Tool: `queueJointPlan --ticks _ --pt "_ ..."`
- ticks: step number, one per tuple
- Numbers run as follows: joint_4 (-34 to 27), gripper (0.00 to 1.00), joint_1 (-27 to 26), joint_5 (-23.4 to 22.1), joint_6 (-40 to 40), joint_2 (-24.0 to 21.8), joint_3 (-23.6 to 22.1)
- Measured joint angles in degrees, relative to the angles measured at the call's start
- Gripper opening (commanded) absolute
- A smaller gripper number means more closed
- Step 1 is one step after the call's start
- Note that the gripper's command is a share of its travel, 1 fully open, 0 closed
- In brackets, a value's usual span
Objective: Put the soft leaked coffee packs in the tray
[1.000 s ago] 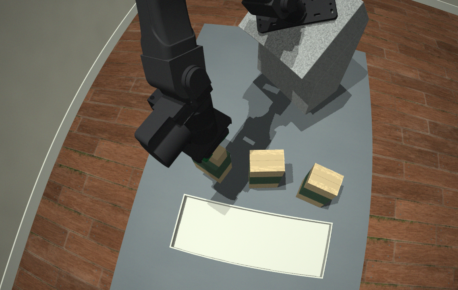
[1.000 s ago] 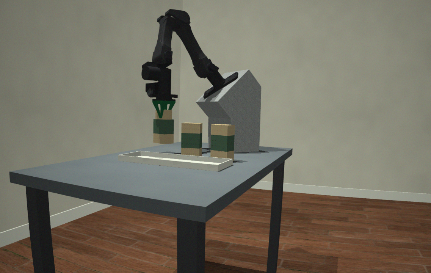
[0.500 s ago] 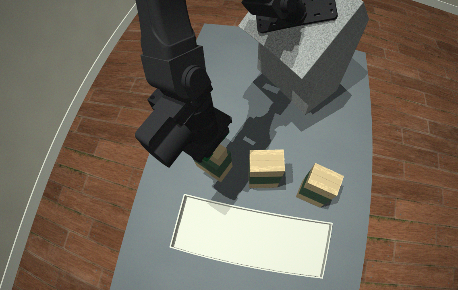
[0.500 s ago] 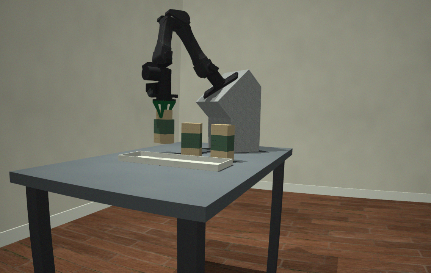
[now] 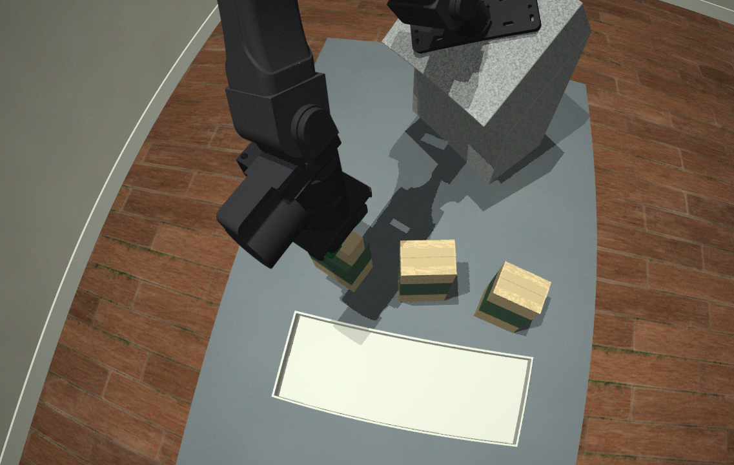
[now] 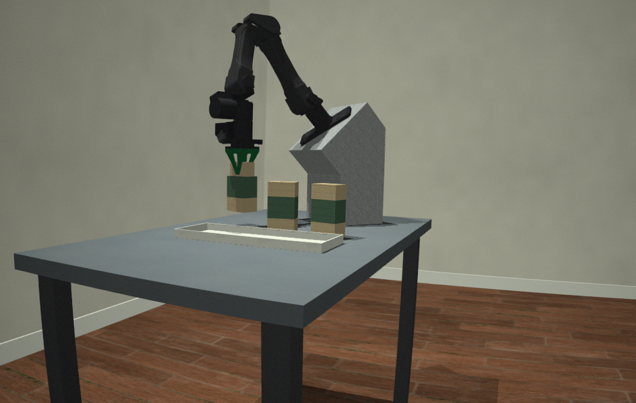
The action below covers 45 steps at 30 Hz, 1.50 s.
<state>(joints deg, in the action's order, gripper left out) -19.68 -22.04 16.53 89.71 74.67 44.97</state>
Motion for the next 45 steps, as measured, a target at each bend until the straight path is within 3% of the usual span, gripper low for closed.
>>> queueJointPlan --ticks 18,24,35,45 --pt "-0.11 0.26 0.0 0.02 0.07 0.02 0.04" --pt "-0.98 0.26 0.74 0.46 0.52 1.6 2.32" --pt "-4.55 0.26 3.48 1.95 2.38 7.69 12.15" --pt "-10.58 0.26 6.47 3.76 4.61 17.25 27.87"
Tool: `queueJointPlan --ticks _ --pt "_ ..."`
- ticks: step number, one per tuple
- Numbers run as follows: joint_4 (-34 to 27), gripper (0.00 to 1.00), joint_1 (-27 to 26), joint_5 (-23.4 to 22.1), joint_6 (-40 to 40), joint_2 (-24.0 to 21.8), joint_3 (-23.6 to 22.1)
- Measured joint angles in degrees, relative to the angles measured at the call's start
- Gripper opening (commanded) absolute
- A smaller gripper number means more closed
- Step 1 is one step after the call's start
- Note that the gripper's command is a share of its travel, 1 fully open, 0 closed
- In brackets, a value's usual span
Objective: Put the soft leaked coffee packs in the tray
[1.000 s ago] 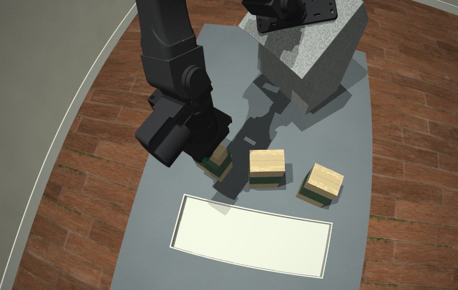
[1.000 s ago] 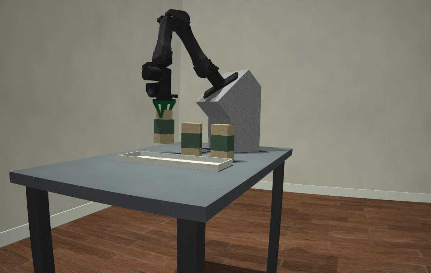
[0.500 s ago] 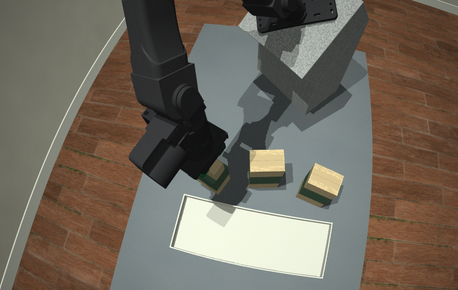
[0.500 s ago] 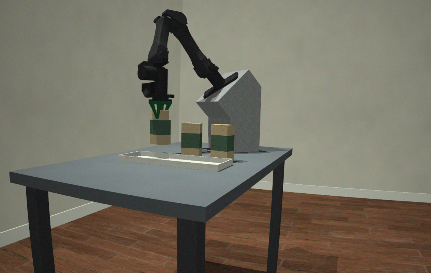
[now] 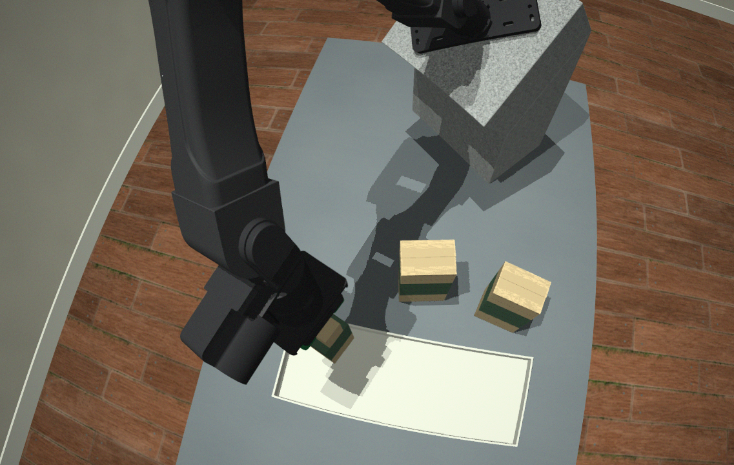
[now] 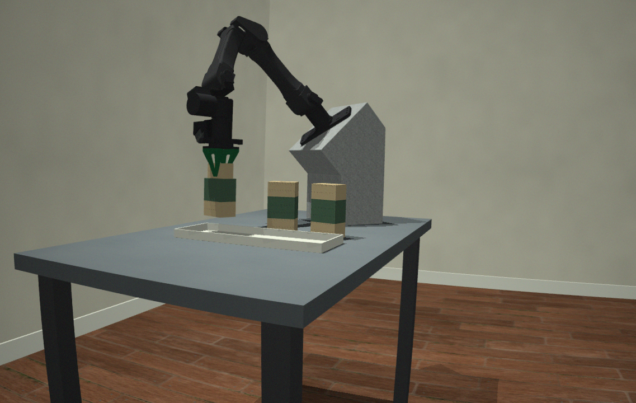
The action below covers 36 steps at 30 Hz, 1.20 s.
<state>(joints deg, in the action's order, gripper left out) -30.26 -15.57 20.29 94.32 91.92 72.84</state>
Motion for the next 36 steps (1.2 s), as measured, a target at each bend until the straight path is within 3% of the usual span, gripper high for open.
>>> queueJointPlan --ticks 3,14,21,36 --pt "-1.66 0.26 0.61 0.44 0.57 2.51 4.48" --pt "-7.43 0.26 1.64 1.44 1.9 8.2 14.34" --pt "-9.22 0.26 1.84 1.75 2.29 8.5 16.74" --pt "-10.25 0.26 1.84 1.81 2.34 8.55 16.79"
